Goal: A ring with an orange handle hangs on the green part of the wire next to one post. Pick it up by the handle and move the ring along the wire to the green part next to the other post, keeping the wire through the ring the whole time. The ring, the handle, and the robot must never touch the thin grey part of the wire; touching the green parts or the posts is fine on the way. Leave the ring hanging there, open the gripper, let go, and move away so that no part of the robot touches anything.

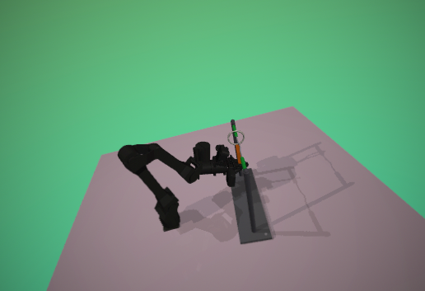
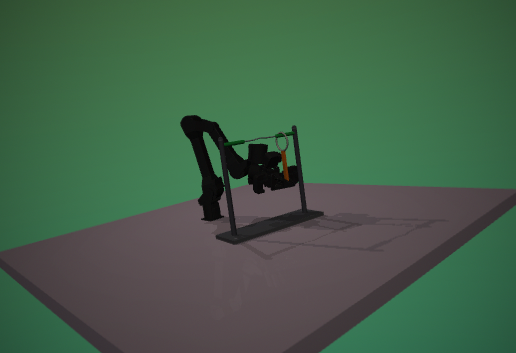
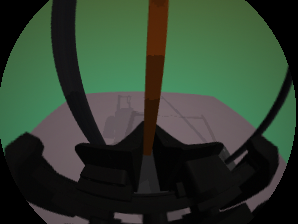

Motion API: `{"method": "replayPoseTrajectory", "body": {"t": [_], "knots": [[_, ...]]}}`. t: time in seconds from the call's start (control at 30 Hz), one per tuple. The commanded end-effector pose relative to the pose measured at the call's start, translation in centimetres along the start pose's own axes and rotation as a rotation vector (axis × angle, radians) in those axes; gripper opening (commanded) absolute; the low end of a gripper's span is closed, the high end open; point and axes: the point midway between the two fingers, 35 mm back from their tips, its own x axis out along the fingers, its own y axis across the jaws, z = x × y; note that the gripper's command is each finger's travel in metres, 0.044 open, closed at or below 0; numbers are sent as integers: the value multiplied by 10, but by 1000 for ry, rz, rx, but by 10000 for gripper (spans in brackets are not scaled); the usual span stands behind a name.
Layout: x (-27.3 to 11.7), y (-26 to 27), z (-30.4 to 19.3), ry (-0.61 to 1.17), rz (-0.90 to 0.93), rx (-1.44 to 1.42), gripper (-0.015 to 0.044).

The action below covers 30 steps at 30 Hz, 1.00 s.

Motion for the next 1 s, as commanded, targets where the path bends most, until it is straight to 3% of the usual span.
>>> {"method": "replayPoseTrajectory", "body": {"t": [0.0, 0.27, 0.97], "knots": [[0, 0, 0, 0, 0, 0, -45], [-1, 0, 0, 0, 0, 0, 160], [-49, 0, 0, 3, -4, 4, 160]]}}
